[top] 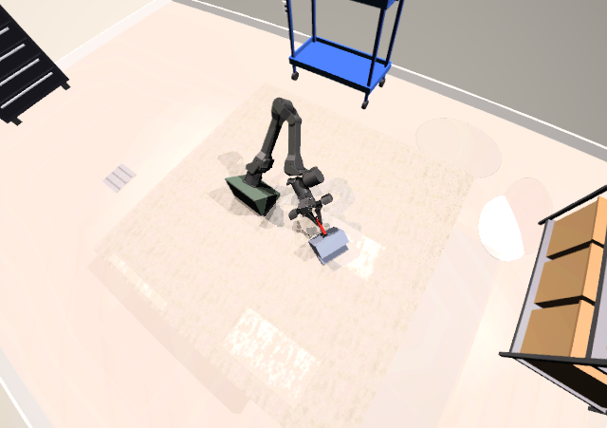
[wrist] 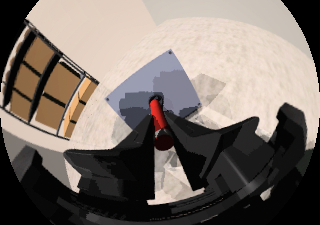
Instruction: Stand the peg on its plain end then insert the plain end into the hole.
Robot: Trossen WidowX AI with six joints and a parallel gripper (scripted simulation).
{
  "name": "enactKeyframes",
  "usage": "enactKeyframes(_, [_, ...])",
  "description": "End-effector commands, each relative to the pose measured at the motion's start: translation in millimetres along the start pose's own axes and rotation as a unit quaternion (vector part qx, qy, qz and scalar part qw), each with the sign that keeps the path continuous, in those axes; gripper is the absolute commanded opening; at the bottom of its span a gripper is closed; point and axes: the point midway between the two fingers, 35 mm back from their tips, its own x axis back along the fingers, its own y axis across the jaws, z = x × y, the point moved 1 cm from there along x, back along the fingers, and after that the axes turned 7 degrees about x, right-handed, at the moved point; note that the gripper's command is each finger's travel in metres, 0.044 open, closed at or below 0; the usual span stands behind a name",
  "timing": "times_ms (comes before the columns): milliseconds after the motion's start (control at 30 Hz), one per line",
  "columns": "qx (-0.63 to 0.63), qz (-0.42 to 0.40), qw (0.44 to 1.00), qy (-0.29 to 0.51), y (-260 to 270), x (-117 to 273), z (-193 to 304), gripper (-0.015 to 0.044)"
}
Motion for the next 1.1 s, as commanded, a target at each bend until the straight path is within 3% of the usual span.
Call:
enactKeyframes(0, [0.0,0.0,1.0,0.001,-0.3,0.7,0.3,0.0])
enactKeyframes(1067, [0.0,0.0,1.0,0.0,-2.8,-11.8,0.6,0.0])
